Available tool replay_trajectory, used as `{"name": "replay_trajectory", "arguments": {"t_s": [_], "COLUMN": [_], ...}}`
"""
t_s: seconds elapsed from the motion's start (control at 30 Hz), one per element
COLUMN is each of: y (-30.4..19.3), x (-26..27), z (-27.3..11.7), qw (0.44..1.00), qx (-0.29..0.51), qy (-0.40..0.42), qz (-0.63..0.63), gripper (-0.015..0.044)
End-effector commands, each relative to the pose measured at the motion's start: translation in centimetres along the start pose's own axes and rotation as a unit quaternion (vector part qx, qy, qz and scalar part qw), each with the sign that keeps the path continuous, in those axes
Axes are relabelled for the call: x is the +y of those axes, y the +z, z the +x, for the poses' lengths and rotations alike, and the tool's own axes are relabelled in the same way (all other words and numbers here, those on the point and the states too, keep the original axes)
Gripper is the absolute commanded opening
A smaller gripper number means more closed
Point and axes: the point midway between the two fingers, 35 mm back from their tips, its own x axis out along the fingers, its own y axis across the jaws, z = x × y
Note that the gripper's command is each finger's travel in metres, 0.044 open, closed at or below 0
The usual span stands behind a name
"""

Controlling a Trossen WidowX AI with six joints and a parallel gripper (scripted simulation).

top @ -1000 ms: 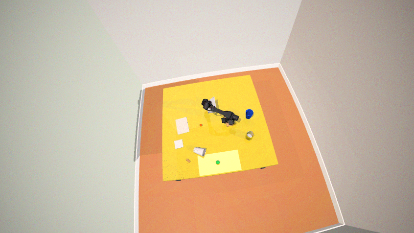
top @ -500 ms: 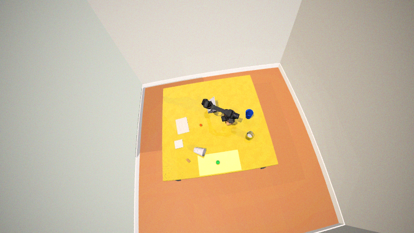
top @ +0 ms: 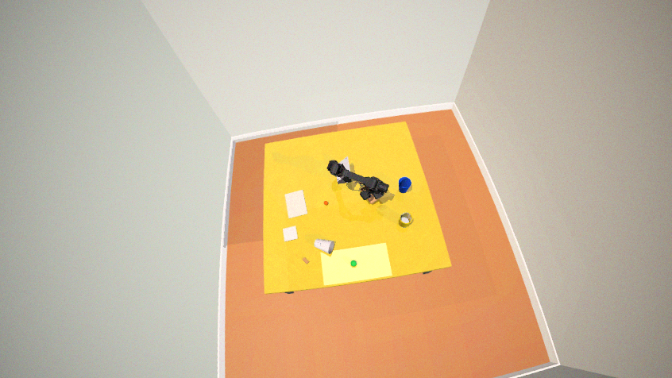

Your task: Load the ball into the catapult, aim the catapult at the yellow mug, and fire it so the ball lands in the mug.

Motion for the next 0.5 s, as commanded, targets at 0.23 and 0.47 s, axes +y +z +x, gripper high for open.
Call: {"name": "replay_trajectory", "arguments": {"t_s": [0.23,0.47], "y": [0.3,0.3], "x": [1.5,1.6], "z": [-0.4,-0.1], "qw": [0.991,0.991], "qx": [-0.006,-0.006], "qy": [0.003,0.003], "qz": [-0.13,-0.13], "gripper": [0.0,0.0]}}
